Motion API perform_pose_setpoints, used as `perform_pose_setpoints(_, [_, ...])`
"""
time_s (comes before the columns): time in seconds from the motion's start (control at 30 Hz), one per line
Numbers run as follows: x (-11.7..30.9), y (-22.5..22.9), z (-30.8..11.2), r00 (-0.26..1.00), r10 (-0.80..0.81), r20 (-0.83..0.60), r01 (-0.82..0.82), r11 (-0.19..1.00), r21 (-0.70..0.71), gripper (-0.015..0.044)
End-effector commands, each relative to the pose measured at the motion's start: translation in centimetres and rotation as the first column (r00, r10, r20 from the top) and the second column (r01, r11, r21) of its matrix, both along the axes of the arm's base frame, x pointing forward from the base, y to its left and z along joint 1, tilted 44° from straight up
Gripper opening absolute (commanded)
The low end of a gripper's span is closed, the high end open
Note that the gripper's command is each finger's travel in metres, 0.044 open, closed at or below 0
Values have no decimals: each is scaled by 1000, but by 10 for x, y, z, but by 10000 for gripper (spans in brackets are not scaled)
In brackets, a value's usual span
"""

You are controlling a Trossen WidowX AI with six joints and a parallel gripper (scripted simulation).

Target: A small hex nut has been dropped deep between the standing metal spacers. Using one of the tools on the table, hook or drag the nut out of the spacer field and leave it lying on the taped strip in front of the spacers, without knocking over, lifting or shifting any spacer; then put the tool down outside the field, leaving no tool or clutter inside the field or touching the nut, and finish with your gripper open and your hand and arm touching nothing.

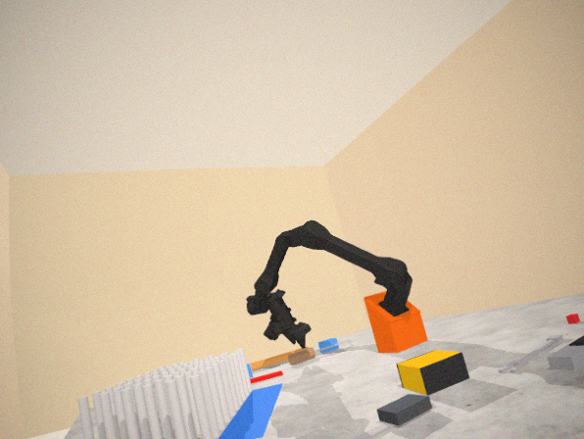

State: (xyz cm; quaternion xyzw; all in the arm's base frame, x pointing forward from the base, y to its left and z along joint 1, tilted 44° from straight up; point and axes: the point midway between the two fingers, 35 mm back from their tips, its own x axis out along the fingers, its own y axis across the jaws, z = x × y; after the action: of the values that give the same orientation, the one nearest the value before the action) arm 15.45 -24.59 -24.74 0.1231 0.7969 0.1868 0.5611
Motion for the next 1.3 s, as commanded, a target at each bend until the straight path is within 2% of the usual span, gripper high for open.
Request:
perform_pose_setpoints(0.0, [1, 5, -5, 1000, -7, 2, 7, 1000, -2, 280])
perform_pose_setpoints(0.67, [2, 26, -27, 1000, -7, 2, 7, 1000, 0, 280])
perform_pose_setpoints(0.77, [2, 26, -27, 1000, -7, 2, 7, 1000, 0, 201])
perform_pose_setpoints(1.03, [2, 26, -27, 1000, -7, 2, 7, 1000, 0, 148])
perform_pose_setpoints(1.2, [4, 5, -10, 1000, -5, 2, 5, 1000, -2, 17])
perform_pose_setpoints(1.27, [5, -7, 1, 1000, -5, 2, 5, 1000, -3, 0])
